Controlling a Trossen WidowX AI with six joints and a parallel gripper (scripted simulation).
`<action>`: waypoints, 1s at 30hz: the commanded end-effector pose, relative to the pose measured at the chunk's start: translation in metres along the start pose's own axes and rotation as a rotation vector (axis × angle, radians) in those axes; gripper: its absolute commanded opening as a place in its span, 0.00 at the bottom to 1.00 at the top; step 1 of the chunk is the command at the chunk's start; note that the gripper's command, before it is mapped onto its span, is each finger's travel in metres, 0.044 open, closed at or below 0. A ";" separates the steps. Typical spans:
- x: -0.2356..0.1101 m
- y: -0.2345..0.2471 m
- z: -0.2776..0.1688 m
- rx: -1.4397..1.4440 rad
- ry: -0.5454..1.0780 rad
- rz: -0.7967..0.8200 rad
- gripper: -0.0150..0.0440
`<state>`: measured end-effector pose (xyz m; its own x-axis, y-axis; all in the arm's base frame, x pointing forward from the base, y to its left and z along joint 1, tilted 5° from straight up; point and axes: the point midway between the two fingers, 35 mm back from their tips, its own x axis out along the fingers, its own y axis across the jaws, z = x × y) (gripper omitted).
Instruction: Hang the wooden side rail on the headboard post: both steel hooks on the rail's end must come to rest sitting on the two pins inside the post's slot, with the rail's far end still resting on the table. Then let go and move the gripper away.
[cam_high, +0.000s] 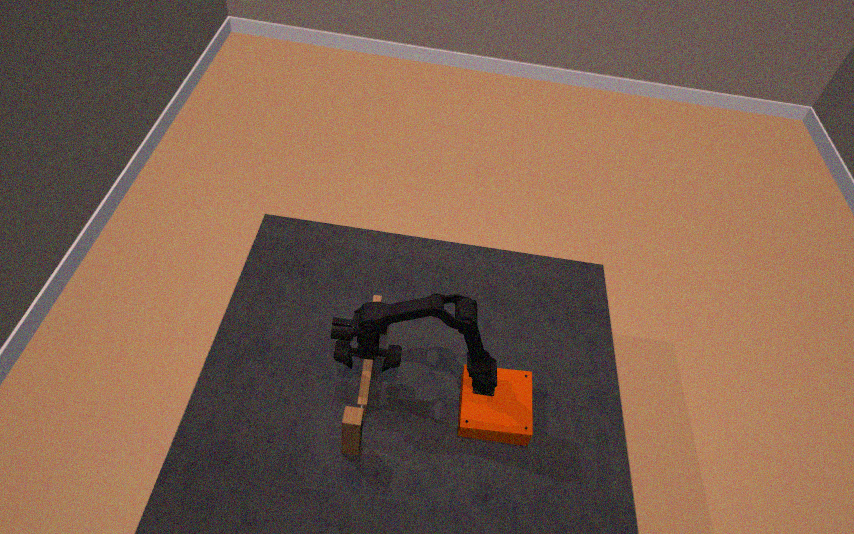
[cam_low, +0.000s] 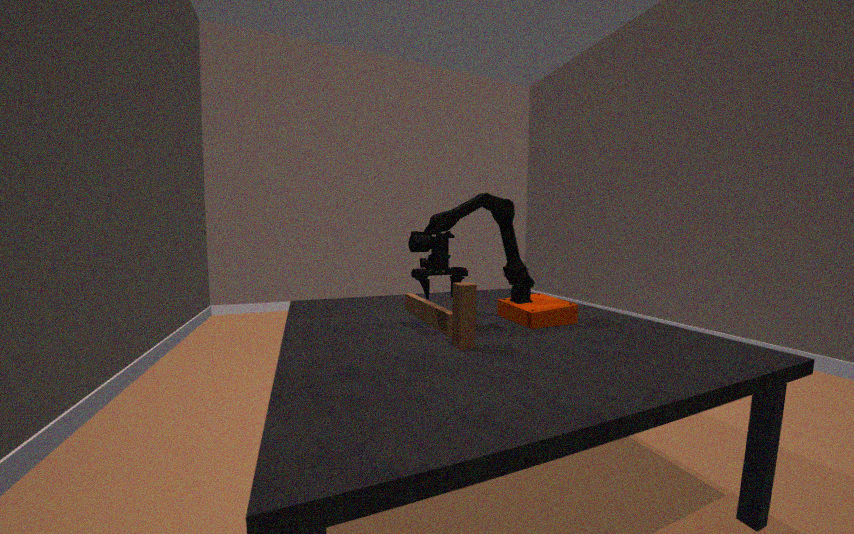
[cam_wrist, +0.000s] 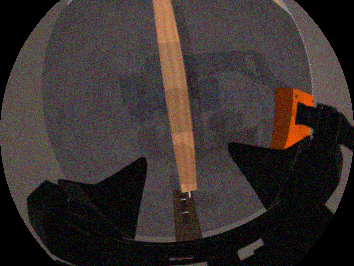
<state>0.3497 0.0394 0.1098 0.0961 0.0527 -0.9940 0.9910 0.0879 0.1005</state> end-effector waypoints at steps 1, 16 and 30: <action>0.006 0.000 0.001 0.004 -0.006 0.005 1.00; 0.032 0.001 0.001 0.004 -0.006 0.005 1.00; 0.055 0.002 0.001 0.004 -0.005 0.005 1.00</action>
<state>0.3575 0.0420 0.0616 0.1045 0.0535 -0.9931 0.9902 0.0871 0.1089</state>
